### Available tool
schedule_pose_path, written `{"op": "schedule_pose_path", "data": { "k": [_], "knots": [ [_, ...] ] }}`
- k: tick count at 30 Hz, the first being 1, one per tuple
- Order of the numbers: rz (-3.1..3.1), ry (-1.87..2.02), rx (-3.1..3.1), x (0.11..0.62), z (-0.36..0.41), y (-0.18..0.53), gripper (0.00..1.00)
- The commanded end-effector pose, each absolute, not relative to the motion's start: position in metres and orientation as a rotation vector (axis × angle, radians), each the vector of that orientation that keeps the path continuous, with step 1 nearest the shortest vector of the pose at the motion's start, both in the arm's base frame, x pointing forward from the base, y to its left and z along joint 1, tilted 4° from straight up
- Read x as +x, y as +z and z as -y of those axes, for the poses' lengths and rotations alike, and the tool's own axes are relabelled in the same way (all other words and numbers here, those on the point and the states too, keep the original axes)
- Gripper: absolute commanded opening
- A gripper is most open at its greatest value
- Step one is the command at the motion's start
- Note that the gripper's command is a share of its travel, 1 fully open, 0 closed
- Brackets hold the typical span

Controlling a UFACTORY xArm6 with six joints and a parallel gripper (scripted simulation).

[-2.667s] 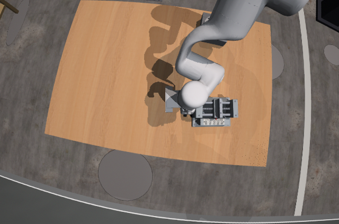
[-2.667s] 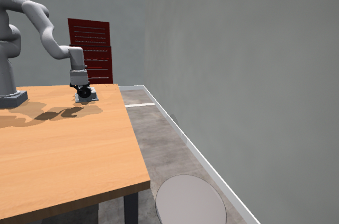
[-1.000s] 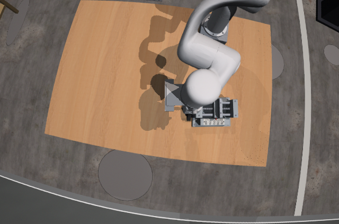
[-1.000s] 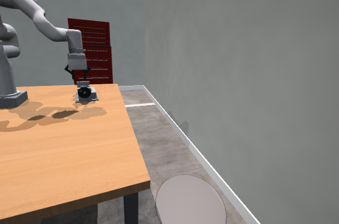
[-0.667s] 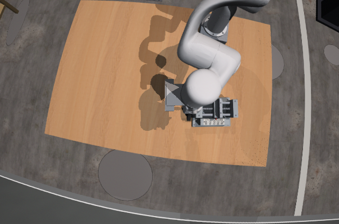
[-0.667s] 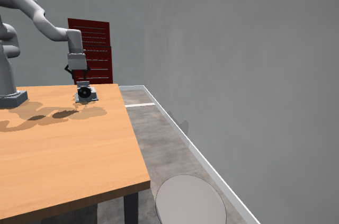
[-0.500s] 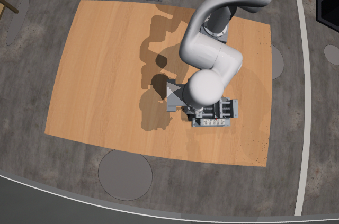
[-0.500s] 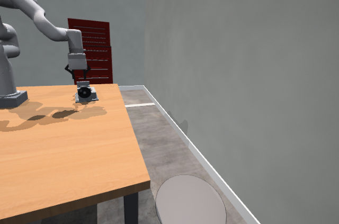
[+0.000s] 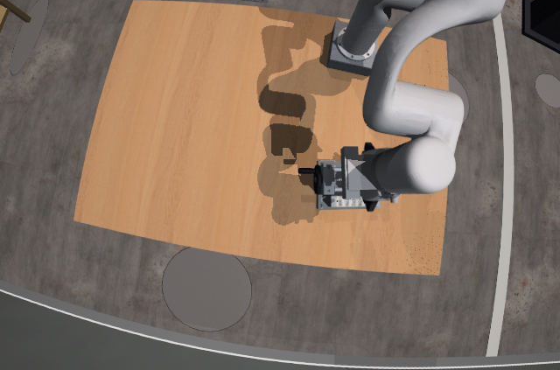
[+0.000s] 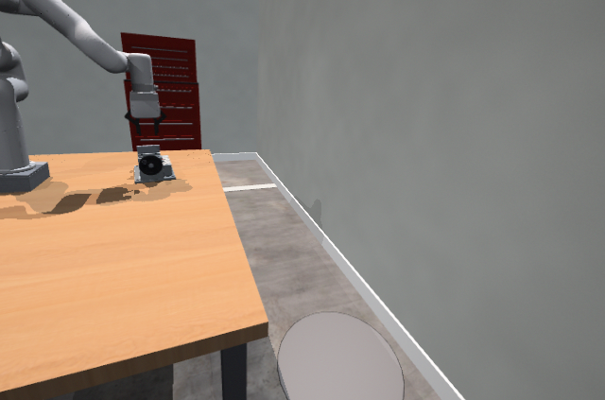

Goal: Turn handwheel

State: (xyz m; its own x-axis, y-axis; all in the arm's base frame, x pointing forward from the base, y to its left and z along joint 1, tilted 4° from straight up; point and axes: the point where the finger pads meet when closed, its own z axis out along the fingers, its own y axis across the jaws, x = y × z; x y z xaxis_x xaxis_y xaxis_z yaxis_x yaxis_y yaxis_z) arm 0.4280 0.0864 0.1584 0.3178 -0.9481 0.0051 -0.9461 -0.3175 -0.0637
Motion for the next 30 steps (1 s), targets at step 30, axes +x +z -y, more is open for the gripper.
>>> {"op": "schedule_pose_path", "data": {
  "k": [30],
  "knots": [
    [-1.812,-0.075,-2.508,0.422,-0.187,0.137,0.57]
  ]
}}
